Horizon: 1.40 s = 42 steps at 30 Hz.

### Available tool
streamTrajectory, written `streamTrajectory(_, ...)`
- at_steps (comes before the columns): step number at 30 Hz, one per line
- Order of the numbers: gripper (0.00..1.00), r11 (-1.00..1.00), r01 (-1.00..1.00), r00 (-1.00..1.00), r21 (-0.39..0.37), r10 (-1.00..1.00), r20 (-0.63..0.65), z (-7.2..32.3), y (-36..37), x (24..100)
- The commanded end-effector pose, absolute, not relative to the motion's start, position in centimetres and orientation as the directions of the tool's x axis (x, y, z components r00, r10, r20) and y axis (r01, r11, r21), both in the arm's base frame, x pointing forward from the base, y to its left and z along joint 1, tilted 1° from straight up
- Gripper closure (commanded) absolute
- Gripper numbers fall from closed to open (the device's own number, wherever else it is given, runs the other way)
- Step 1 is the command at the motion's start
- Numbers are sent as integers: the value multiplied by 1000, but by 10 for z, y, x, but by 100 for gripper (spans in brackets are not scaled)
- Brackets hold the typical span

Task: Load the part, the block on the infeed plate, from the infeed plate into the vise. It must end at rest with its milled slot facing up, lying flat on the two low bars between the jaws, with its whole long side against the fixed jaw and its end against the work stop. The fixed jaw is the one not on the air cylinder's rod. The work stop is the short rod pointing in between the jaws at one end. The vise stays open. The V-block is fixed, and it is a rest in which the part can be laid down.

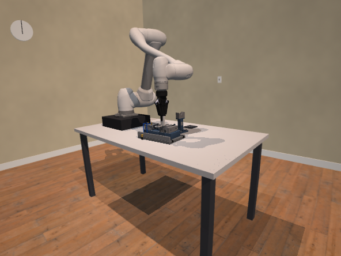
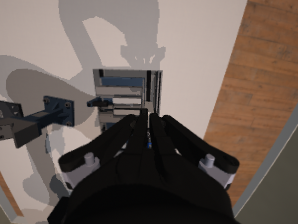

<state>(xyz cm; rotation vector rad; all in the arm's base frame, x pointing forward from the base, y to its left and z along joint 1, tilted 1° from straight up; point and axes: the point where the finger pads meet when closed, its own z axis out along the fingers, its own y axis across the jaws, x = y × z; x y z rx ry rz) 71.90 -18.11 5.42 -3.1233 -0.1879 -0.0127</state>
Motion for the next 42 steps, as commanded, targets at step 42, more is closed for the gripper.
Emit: streamTrajectory(42,100,-993,120,993,-12,120,9,46,-181,719)
